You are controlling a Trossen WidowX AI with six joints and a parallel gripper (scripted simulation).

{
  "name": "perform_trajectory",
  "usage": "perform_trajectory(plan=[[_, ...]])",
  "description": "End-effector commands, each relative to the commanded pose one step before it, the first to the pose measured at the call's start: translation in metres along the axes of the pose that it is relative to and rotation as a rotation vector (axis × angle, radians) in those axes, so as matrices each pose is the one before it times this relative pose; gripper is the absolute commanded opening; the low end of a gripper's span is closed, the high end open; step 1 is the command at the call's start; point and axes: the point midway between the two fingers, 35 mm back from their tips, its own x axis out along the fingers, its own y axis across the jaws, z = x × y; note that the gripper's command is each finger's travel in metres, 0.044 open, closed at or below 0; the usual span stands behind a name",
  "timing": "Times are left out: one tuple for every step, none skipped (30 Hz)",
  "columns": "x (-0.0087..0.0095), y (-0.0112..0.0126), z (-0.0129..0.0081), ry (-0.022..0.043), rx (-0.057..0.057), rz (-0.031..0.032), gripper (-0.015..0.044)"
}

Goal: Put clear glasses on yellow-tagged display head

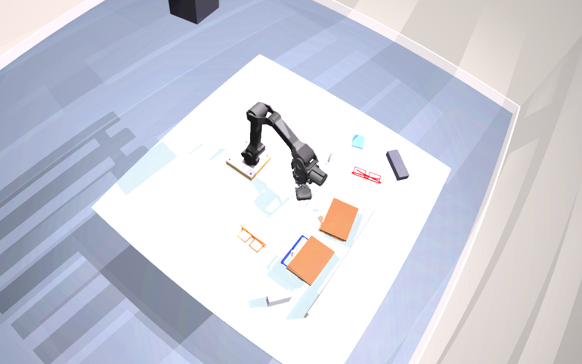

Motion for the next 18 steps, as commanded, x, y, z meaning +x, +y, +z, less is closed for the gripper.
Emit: perform_trajectory(plan=[[0.00924,0.01086,-0.00473,0.05406,-0.0574,0.04036,0.02],[0.0,0.0,0.0,0.0,0.0,0.0,0.02],[-0.00004,-0.00272,0.0004,-0.00002,0.0,-0.00021,0.02],[-0.00002,-0.00246,0.00033,-0.00001,0.0,-0.00019,0.02],[0.0,0.0,0.0,0.0,0.0,0.0,0.0174],[0.0,0.0,0.0,0.0,0.0,0.0,0.0147],[0.0,0.0,0.0,0.0,0.0,0.0,0.0121],[0.0,0.0,0.0,0.0,0.0,0.0,0.012],[0.0,0.0,0.0,0.0,0.0,0.0,0.012],[0.0,0.0,0.0,0.0,0.0,0.0,0.012],[0.0,0.0,0.0,0.0,0.0,0.0,0.012],[0.0,0.0,0.0,0.0,0.0,0.0,0.012],[0.0,0.0,0.0,0.0,0.0,0.0,0.012],[0.0,0.0,0.0,0.0,0.0,0.0,0.012],[0.0,0.0,0.0,0.0,0.0,0.0,0.012],[0.00028,0.0,0.00002,0.0,0.0,0.0,0.012],[0.00055,0.0,0.00004,0.0,0.0,0.0,0.012],[0.00082,0.00001,0.00006,0.0,0.0,0.0,0.012]])
